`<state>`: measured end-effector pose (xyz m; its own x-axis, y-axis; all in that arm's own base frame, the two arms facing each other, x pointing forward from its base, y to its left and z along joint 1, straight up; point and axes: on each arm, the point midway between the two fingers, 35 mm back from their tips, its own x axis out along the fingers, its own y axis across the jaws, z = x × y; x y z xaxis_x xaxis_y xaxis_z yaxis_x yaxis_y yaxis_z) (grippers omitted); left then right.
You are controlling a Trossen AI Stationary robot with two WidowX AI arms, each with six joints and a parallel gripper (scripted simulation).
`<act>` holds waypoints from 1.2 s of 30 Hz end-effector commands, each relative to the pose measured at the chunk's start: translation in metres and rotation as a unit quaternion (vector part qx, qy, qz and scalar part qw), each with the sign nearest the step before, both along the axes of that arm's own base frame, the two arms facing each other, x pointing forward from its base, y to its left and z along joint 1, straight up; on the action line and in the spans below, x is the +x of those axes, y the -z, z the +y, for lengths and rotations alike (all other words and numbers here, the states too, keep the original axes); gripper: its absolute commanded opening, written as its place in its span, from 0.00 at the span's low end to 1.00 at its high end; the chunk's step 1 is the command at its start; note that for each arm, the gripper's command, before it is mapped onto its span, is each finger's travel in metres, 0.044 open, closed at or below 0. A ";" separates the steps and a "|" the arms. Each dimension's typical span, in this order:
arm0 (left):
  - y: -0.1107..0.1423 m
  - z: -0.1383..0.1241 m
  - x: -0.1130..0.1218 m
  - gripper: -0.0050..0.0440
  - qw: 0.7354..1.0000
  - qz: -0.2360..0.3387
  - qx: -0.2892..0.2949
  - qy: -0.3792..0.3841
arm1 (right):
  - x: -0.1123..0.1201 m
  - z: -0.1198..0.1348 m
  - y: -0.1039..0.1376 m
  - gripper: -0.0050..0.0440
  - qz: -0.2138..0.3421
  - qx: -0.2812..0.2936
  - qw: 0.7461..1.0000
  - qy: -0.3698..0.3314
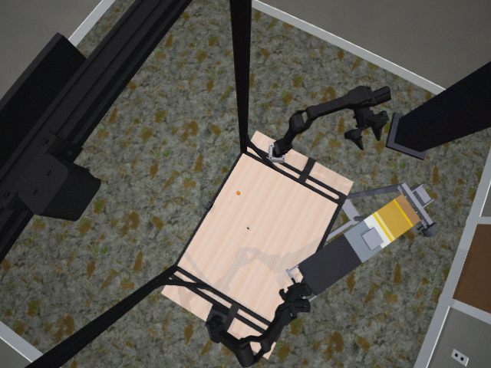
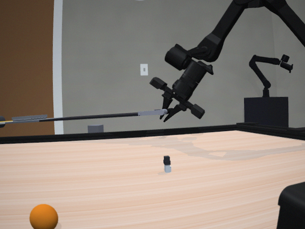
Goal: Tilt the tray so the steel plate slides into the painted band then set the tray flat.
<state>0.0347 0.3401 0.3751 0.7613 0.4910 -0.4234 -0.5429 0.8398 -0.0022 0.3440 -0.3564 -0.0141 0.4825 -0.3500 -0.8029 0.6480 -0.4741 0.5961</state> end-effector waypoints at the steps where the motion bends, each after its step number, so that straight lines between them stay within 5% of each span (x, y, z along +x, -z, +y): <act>1: 0.000 0.000 0.000 1.00 1.000 0.000 0.001 0.001 | -0.001 0.000 0.001 0.10 0.009 0.006 1.000 0.001; 18: 0.000 0.000 0.000 1.00 1.000 0.000 0.001 0.001 | 0.001 -0.002 -0.038 0.10 0.002 0.000 1.000 0.001; 36: 0.000 0.000 0.000 1.00 1.000 0.000 0.001 0.001 | 0.002 -0.002 -0.050 0.10 -0.004 -0.004 1.000 0.001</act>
<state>0.0350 0.3401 0.3750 0.7619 0.4900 -0.4235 -0.5420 0.8404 -0.0027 0.3458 -0.3577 0.0183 0.4750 -0.3449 -0.8096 0.6537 -0.4776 0.5870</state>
